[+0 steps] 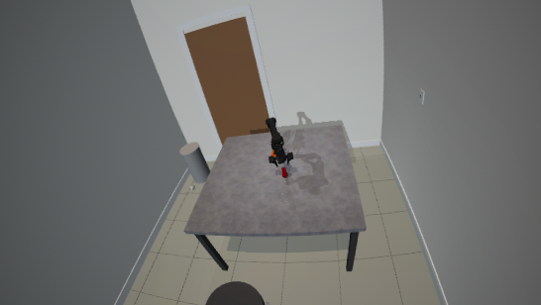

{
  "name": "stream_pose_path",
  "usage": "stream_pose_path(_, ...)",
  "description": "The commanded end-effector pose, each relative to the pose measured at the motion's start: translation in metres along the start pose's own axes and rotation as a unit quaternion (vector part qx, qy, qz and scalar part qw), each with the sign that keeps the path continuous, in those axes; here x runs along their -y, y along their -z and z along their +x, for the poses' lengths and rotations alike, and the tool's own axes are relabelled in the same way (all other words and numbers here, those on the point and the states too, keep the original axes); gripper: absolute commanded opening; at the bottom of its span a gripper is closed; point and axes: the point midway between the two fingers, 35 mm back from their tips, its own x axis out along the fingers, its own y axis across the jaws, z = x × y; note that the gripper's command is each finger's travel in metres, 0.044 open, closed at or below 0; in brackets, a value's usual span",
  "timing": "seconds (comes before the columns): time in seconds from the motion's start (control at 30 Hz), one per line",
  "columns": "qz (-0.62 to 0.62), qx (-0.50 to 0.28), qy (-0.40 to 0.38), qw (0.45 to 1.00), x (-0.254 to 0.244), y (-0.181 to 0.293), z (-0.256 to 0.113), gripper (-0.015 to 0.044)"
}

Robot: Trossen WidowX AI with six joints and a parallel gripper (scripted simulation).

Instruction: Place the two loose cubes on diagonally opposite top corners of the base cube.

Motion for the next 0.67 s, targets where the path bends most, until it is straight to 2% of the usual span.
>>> stream_pose_path(0.0, 0.000, 0.003, 0.000, 1.000, 0.000, -0.001, -0.005, 0.0400)
stream_pose_path(0.13, 0.000, 0.001, -0.001, 1.000, -0.009, 0.002, -0.002, 0.0400)
stream_pose_path(0.4, 0.000, -0.001, -0.005, 1.000, -0.114, 0.044, -0.004, 0.0400)
stream_pose_path(0.63, 0.000, -0.002, -0.006, 1.000, -0.121, 0.049, -0.005, 0.0400)
